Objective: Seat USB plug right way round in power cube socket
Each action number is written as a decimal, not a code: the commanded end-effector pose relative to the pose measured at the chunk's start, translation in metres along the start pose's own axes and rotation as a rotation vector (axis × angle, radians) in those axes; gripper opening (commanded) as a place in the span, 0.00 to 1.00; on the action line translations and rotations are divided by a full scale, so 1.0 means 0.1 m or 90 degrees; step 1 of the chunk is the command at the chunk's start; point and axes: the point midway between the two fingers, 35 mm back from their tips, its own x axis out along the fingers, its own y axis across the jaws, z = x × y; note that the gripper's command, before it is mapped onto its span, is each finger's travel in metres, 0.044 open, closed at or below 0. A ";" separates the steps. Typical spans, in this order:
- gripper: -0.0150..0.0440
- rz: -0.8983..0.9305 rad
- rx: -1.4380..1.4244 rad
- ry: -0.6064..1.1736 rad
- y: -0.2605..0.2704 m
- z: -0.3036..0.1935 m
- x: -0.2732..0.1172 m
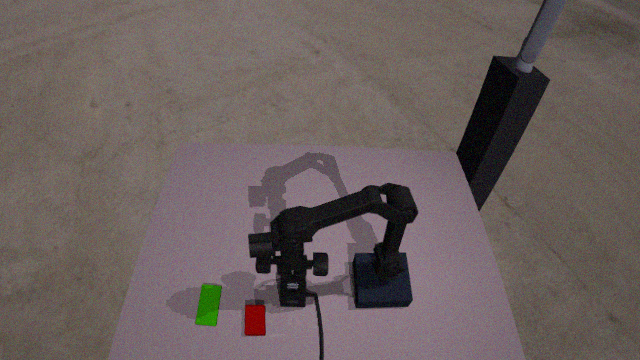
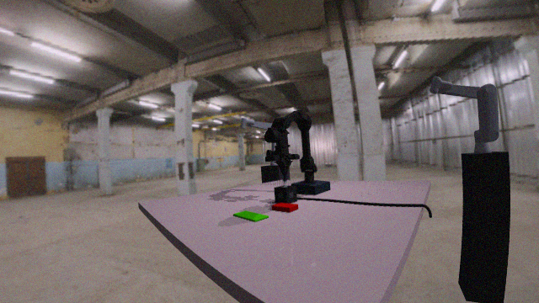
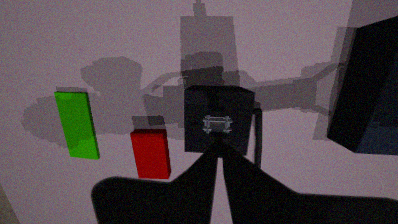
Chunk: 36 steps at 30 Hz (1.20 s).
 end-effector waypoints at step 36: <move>0.25 -0.002 -0.008 0.000 0.00 0.01 0.06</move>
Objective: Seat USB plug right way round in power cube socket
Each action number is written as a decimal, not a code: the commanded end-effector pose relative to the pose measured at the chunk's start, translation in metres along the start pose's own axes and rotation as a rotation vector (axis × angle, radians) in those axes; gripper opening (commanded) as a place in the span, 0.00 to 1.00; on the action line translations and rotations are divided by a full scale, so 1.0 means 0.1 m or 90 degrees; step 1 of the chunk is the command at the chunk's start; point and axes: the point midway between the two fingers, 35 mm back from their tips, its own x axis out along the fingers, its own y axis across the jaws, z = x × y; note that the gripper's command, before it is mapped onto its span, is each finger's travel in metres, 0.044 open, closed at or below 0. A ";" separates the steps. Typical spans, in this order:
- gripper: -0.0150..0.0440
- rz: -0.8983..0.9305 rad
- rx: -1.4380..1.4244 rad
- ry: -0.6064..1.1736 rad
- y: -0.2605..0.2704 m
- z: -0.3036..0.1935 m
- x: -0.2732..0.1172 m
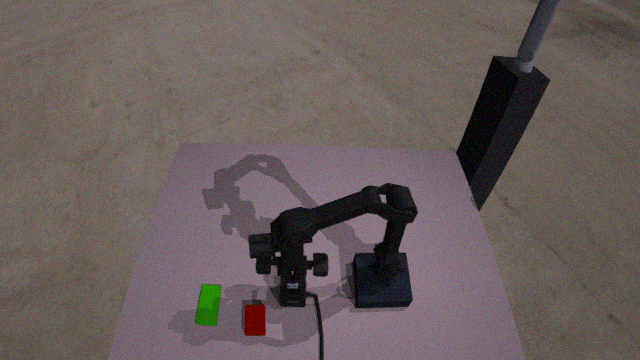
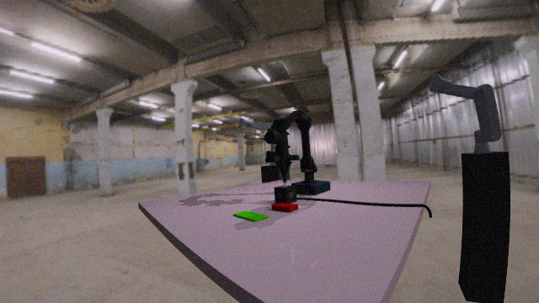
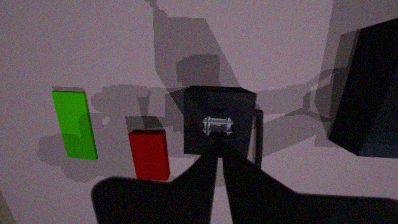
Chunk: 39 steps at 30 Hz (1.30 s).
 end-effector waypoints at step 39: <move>0.25 -0.002 -0.005 0.000 -0.01 0.01 0.06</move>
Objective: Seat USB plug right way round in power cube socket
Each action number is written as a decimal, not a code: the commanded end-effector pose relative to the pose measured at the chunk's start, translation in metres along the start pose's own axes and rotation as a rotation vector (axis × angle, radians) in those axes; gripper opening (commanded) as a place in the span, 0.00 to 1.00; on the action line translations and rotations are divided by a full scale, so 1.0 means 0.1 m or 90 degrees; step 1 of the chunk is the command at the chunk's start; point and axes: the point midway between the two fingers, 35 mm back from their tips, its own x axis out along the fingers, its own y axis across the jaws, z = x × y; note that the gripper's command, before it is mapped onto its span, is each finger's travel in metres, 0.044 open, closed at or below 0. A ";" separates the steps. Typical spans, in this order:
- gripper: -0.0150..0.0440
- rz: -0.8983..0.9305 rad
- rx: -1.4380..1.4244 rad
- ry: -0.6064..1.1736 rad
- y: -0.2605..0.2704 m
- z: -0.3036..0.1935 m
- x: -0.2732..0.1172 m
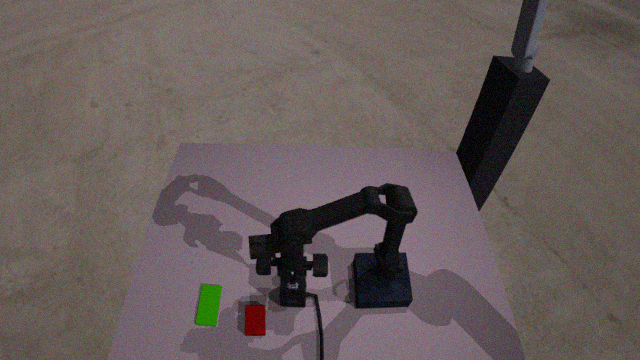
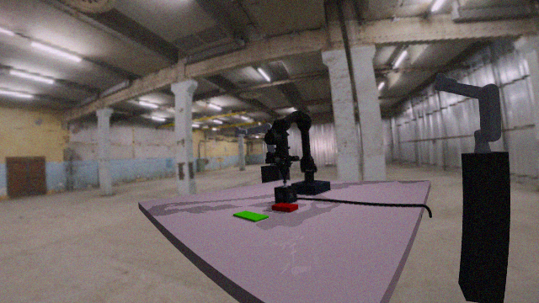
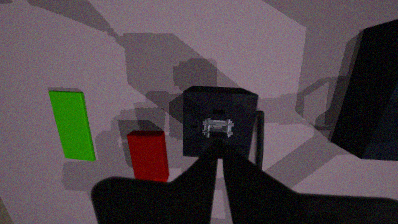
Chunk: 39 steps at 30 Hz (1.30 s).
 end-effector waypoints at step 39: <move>0.25 -0.002 -0.003 0.000 -0.01 0.00 0.06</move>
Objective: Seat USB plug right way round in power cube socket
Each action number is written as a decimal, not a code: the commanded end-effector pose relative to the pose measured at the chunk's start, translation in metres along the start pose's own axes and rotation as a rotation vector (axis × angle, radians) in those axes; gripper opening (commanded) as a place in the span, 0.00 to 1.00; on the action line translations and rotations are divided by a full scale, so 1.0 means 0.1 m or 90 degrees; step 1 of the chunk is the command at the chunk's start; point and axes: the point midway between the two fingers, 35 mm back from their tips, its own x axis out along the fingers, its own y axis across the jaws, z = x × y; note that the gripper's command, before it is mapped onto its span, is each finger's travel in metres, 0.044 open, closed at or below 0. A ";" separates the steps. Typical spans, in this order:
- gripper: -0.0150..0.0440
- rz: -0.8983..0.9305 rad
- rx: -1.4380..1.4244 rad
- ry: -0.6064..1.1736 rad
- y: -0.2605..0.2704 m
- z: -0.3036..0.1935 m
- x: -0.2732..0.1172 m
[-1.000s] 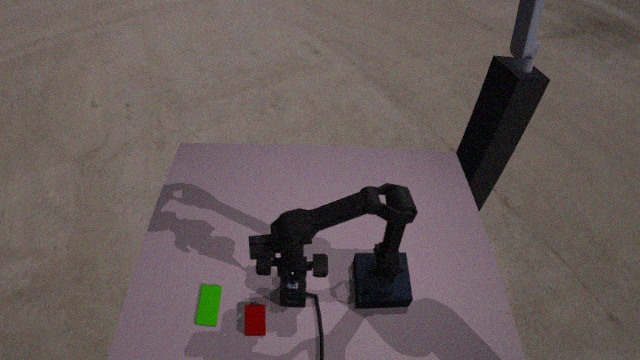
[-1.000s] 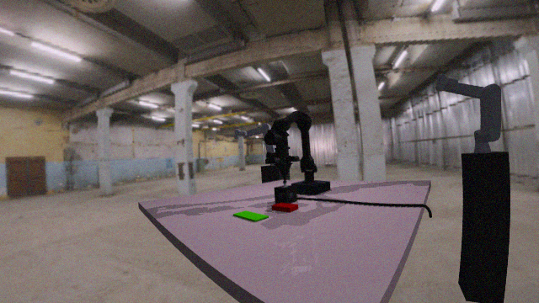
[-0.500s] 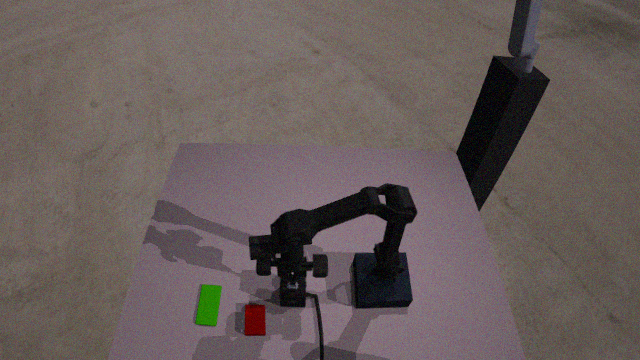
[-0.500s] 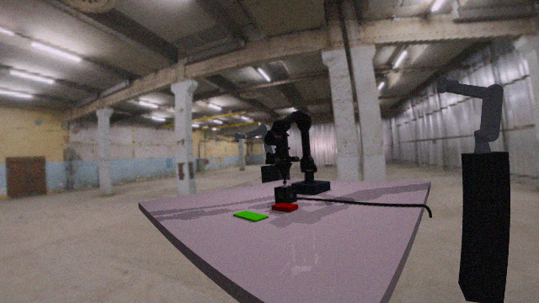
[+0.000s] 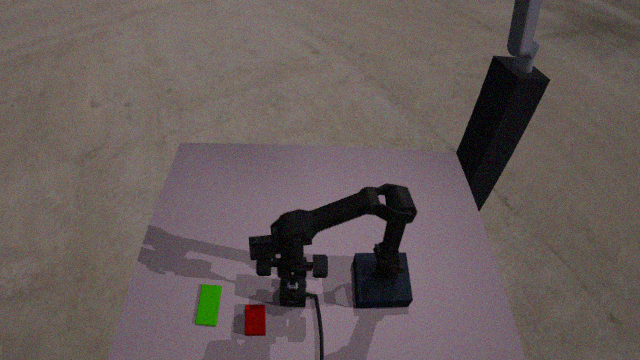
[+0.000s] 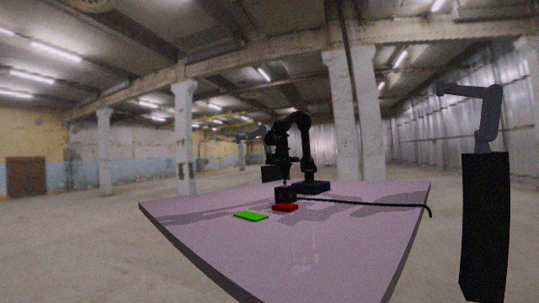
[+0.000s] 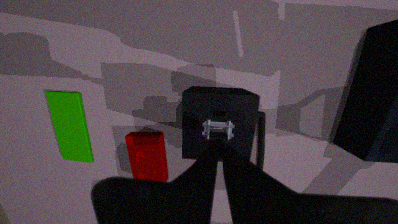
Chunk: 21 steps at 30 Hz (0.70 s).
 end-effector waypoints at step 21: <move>0.25 -0.002 -0.003 0.000 -0.01 0.00 0.04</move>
